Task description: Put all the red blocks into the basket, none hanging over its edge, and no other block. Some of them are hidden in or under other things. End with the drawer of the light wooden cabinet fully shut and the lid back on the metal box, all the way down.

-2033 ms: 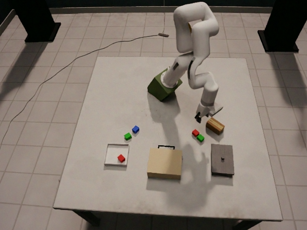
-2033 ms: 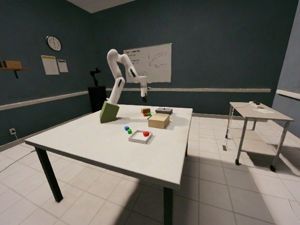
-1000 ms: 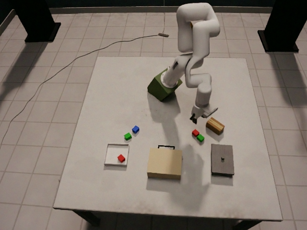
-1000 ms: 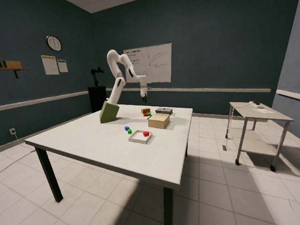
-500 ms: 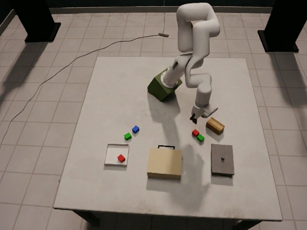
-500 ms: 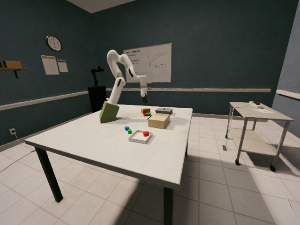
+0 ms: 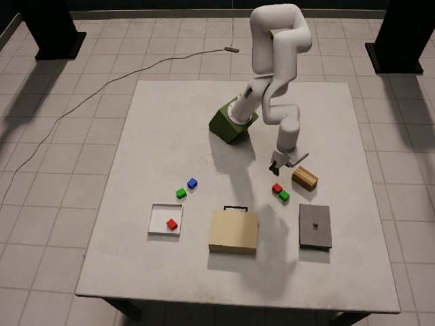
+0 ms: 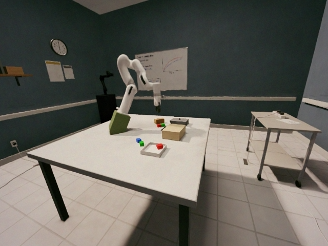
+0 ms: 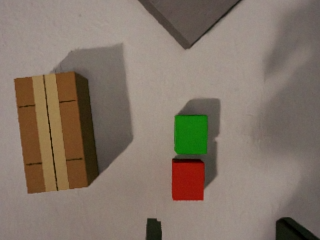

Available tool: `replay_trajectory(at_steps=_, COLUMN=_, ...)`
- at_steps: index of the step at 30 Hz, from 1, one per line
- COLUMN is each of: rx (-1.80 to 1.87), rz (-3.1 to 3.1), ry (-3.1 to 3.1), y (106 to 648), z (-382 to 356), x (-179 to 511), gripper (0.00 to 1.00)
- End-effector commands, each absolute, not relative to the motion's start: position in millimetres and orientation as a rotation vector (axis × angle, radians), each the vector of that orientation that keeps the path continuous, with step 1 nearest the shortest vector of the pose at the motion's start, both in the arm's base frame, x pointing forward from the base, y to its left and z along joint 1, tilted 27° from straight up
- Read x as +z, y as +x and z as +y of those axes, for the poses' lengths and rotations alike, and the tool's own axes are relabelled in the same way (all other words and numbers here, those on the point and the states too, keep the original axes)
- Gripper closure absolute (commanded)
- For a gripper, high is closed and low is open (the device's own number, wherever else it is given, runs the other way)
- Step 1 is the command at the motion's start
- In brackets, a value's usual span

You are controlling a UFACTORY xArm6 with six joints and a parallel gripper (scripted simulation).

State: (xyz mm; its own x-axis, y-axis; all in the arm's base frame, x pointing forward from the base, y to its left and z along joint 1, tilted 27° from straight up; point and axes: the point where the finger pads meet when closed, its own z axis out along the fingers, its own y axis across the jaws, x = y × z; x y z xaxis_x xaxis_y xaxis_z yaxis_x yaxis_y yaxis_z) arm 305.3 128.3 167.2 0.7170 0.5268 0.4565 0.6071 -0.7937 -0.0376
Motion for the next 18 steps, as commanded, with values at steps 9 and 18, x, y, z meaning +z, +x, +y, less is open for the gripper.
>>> replay_trajectory(at_steps=9, rx=-0.647, rz=-0.913, ry=-2.736, y=314.6, z=135.8, x=146.7, gripper=0.31)
replay_trajectory(at_steps=18, rx=-0.647, rz=-0.913, ry=-2.736, y=329.3, z=148.3, x=109.5, gripper=0.31)
